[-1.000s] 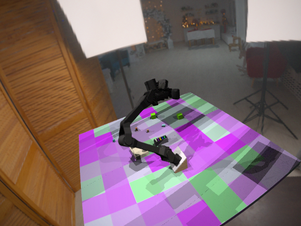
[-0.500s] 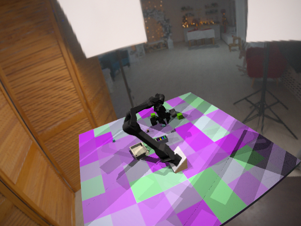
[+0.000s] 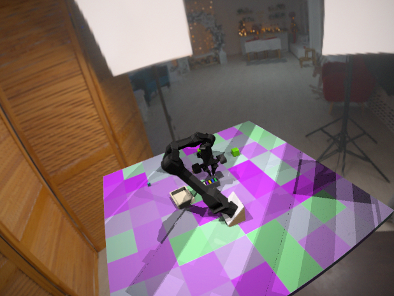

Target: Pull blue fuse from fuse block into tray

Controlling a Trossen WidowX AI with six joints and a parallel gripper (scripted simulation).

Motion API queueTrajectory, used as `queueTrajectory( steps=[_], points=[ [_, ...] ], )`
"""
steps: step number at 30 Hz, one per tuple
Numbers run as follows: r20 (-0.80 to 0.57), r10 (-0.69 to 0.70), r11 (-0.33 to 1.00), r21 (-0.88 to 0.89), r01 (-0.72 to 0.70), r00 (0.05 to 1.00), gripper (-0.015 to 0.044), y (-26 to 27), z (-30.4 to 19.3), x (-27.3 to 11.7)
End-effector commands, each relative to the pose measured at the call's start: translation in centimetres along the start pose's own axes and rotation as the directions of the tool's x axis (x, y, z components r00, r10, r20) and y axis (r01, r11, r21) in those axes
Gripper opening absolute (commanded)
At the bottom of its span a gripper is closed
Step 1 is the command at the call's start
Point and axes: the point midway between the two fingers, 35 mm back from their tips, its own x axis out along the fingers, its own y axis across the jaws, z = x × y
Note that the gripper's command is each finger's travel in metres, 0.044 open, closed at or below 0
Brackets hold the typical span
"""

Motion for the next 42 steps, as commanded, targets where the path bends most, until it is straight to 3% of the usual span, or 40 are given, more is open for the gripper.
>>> queueTrajectory(
  steps=[1, 42],
  points=[
    [-0.001, 0.006, 1.000, -0.003, -0.006, 1.000, 0.0060, 0.2, 0.0, 0.2],
    [-0.001, 0.008, 1.000, -0.004, -0.008, 1.000, 0.0060, 0.2, -0.1, 3.6]
  ],
)
